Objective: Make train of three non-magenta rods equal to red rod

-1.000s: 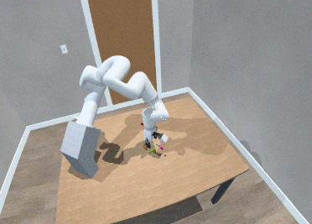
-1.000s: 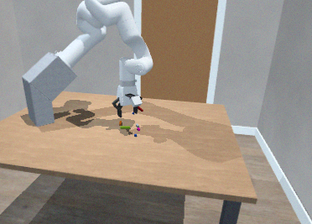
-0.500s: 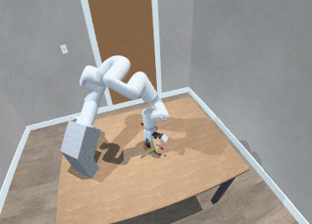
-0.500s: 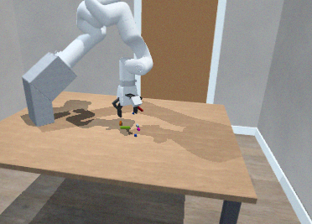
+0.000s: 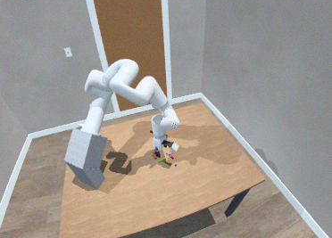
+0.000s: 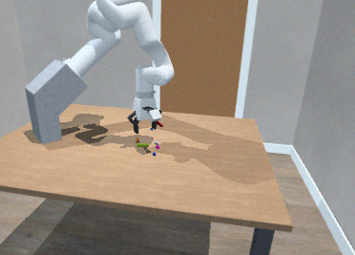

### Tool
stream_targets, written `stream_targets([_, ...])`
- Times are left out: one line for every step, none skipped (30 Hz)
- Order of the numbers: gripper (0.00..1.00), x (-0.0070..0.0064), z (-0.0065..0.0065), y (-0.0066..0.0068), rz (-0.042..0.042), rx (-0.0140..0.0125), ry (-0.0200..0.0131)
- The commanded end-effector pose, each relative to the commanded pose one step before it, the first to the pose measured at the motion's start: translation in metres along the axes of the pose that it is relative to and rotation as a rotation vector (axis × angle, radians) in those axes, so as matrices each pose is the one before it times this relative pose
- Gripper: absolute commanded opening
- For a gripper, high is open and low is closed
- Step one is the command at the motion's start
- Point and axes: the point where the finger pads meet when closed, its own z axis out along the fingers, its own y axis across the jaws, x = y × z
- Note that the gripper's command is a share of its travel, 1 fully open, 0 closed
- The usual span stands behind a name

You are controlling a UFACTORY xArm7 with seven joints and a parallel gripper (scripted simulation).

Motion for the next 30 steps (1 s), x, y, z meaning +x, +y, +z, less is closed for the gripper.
stream_targets([1.00,0.00126,-0.00086,0.00007,0.00019,-0.00033,0.00266])
stream_targets([1.00,0.00000,0.00000,0.00000,0.00000,0.00000,0.00000])
stream_targets([1.00,0.00000,0.00000,0.00000,0.00000,0.00000,0.00000])
stream_targets([1.00,0.00000,0.00000,0.00000,0.00000,0.00000,0.00000])
stream_targets([1.00,0.00000,0.00000,0.00000,0.00000,0.00000,0.00000])
stream_targets([1.00,0.00000,0.00000,0.00000,0.00000,0.00000,0.00000])
stream_targets([1.00,0.00000,0.00000,0.00000,0.00000,0.00000,0.00000])
stream_targets([1.00,0.00000,0.00000,0.00000,0.00000,0.00000,0.00000])
stream_targets([1.00,0.00000,0.00000,0.00000,0.00000,0.00000,0.00000])
stream_targets([1.00,0.00000,0.00000,0.00000,0.00000,0.00000,0.00000])
stream_targets([1.00,0.00000,0.00000,0.00000,0.00000,0.00000,0.00000])
stream_targets([1.00,0.00000,0.00000,0.00000,0.00000,0.00000,0.00000])
stream_targets([1.00,0.00000,0.00000,0.00000,0.00000,0.00000,0.00000])
stream_targets([1.00,0.00000,0.00000,0.00000,0.00000,0.00000,0.00000])
stream_targets([1.00,0.00000,0.00000,0.00000,0.00000,0.00000,0.00000])
stream_targets([1.00,0.00000,0.00000,0.00000,0.00000,0.00000,0.00000])
stream_targets([1.00,-0.00006,0.00001,0.00002,0.00110,0.00001,-0.00013])
stream_targets([1.00,-0.00042,0.00006,0.00013,0.00724,0.00003,-0.00082])
stream_targets([1.00,0.00000,0.00000,0.00000,0.00000,0.00000,0.00000])
stream_targets([1.00,0.00000,0.00000,0.00000,0.00000,0.00000,0.00000])
stream_targets([1.00,-0.00104,0.00014,0.00032,0.01819,0.00006,-0.00204])
stream_targets([1.00,-0.00183,0.00024,0.00060,0.03267,0.00005,-0.00359])
stream_targets([1.00,-0.00266,0.00035,0.00095,0.04948,-0.00006,-0.00522])
stream_targets([1.00,-0.00342,0.00045,0.00139,0.06755,-0.00032,-0.00671])
stream_targets([1.00,-0.00169,0.00023,0.00081,0.03579,-0.00027,-0.00336])
stream_targets([1.00,-0.00146,0.00020,0.00076,0.03228,-0.00029,-0.00291])
stream_targets([1.00,-0.00174,0.00024,0.00098,0.04037,-0.00042,-0.00349])
stream_targets([1.00,-0.00172,0.00023,0.00105,0.04223,-0.00050,-0.00346])
stream_targets([1.00,-0.00157,0.00022,0.00105,0.04099,-0.00053,-0.00318])
stream_targets([1.00,-0.00144,0.00020,0.00104,0.04015,-0.00056,-0.00294])
